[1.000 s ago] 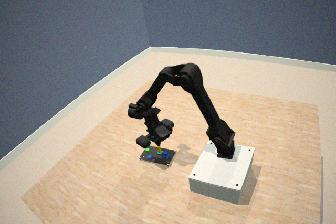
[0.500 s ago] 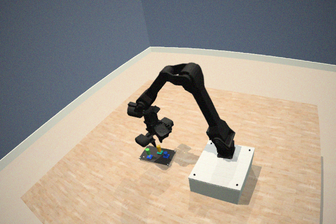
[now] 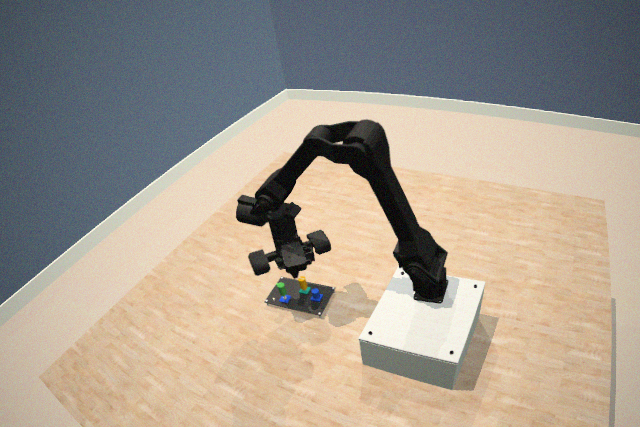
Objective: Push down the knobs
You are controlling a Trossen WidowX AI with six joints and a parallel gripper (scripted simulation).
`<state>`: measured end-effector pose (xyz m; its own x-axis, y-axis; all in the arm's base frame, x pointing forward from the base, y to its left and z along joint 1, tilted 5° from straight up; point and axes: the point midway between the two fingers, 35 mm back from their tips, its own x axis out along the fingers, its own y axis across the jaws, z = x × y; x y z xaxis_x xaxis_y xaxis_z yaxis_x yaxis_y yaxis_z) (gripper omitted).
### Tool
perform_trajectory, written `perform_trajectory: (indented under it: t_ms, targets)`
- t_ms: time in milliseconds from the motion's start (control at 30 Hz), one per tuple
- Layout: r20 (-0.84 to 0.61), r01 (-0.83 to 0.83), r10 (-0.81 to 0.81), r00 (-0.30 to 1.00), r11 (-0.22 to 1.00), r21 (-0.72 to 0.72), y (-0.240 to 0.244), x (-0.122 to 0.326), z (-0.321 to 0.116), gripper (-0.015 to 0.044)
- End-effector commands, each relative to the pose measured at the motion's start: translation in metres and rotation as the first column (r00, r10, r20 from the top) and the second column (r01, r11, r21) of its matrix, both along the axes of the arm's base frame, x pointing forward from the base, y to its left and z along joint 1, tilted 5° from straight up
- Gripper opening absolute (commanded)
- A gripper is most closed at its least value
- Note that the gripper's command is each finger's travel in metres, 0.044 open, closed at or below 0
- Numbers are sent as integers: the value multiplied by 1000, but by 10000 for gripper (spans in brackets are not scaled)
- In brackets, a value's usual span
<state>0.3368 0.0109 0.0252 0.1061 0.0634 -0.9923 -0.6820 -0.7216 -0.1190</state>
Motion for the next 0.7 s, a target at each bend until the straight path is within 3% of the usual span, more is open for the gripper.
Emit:
perform_trajectory:
  t_ms: [0, 333, 667]
  targets:
    - [-7, 130, -130, 991, 991, 12, 1, 2, 2, 0]
    - [-40, 458, -457, 889, 888, 41, 2, 5, 5, 0]
    - [-81, 732, -728, 681, 679, 56, 4, 7, 8, 0]
